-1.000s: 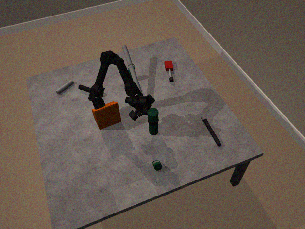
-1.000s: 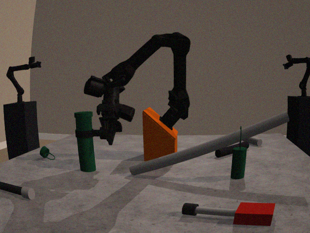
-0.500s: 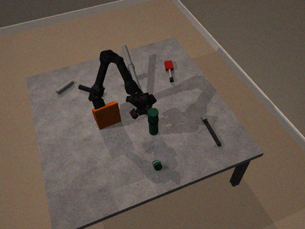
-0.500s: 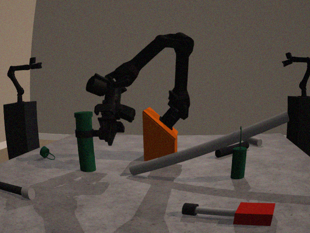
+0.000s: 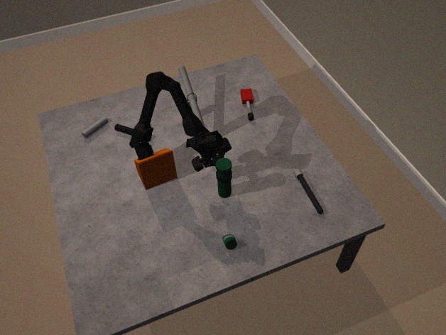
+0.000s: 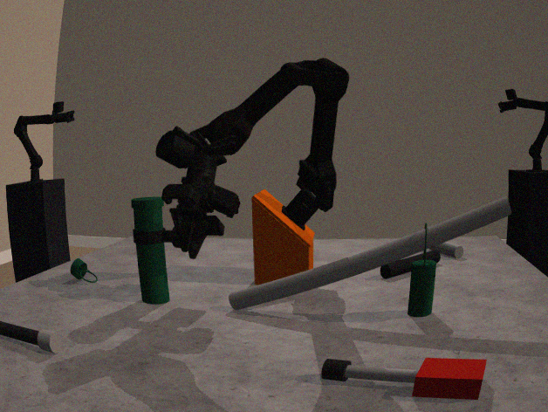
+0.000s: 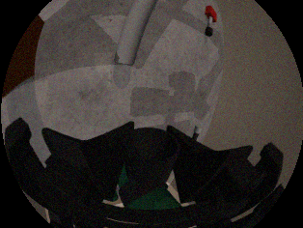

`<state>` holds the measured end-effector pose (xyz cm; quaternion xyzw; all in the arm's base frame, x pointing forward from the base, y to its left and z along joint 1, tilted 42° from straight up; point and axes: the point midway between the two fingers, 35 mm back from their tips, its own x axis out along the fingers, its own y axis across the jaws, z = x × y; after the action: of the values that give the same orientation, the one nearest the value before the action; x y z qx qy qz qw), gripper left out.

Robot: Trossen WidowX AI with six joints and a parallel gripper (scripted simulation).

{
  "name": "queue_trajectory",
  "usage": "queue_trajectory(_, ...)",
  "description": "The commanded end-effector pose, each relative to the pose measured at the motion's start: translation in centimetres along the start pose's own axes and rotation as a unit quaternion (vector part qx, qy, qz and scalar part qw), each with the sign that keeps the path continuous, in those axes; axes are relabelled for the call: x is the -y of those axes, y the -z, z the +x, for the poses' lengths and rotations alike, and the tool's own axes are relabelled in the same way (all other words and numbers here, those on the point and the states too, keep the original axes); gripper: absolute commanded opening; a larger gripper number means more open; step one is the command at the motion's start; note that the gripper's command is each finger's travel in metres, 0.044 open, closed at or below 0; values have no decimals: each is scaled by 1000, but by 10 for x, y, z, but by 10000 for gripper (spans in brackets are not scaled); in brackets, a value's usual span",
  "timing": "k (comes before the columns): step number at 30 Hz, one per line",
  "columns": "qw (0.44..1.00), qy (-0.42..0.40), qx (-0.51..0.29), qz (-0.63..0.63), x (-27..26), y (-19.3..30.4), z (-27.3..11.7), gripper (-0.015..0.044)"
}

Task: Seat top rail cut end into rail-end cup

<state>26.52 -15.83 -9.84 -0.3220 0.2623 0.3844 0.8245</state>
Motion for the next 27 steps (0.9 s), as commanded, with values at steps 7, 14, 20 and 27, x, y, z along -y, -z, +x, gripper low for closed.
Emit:
queue_trajectory(7, 1000, 0, -13, 19, 4, 0, 2, 0)
queue_trajectory(14, 1000, 0, -6, 6, 2, 0, 1, 0)
queue_trajectory(20, 1000, 0, -6, 9, 1, 0, 1, 0)
queue_trajectory(27, 1000, 0, -6, 9, 1, 0, 1, 0)
